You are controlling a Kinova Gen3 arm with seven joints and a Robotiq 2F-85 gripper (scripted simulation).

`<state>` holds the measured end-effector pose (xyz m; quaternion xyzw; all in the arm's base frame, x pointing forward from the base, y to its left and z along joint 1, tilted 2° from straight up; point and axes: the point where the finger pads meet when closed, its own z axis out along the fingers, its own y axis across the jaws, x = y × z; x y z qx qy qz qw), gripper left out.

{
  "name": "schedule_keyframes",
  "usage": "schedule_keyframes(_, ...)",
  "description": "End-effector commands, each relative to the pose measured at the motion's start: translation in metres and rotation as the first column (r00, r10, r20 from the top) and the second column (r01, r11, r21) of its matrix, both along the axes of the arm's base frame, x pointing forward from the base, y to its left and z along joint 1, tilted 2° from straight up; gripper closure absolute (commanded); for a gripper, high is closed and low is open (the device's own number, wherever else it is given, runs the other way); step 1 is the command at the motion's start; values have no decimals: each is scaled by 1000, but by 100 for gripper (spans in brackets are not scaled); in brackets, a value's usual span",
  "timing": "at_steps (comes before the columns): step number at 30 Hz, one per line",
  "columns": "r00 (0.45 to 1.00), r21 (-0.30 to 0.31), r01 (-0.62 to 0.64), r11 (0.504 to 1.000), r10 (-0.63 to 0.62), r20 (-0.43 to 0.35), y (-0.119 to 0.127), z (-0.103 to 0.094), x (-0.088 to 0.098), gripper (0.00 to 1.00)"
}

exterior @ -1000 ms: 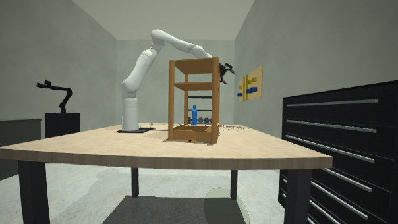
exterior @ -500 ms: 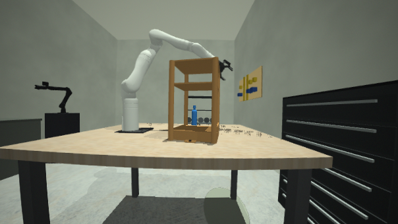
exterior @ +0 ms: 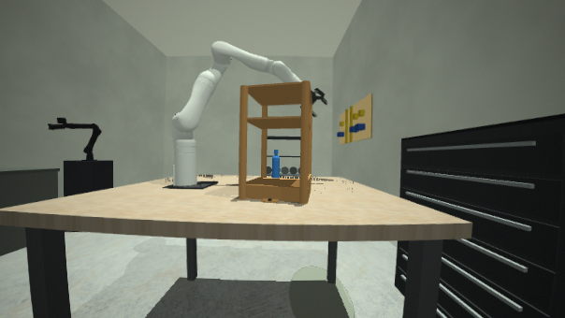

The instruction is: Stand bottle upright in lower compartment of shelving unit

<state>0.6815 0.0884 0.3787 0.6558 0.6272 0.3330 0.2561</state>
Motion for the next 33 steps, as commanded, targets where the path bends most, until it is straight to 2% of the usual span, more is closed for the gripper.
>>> schedule_keyframes(1,998,-27,-56,998,55,-31,10,-6,-8,0)
schedule_keyframes(4,984,-79,-159,984,151,-97,25,-19,-24,0)
schedule_keyframes(7,948,-132,-285,949,260,-182,40,-34,-45,0)
schedule_keyframes(12,830,-194,-519,833,435,-350,58,-59,-93,0)
schedule_keyframes(14,830,-194,-519,833,435,-350,58,-59,-93,0)
schedule_keyframes(16,762,-204,-608,768,492,-420,62,-67,-114,0)
schedule_keyframes(20,610,-194,-758,622,572,-549,63,-78,-155,0)
schedule_keyframes(26,390,-132,-897,422,613,-687,54,-83,-207,0)
schedule_keyframes(29,309,-99,-931,351,613,-727,48,-83,-225,0)
schedule_keyframes(31,309,-99,-931,351,613,-727,48,-83,-225,0)
schedule_keyframes(33,269,-81,-945,317,610,-745,45,-82,-233,0)
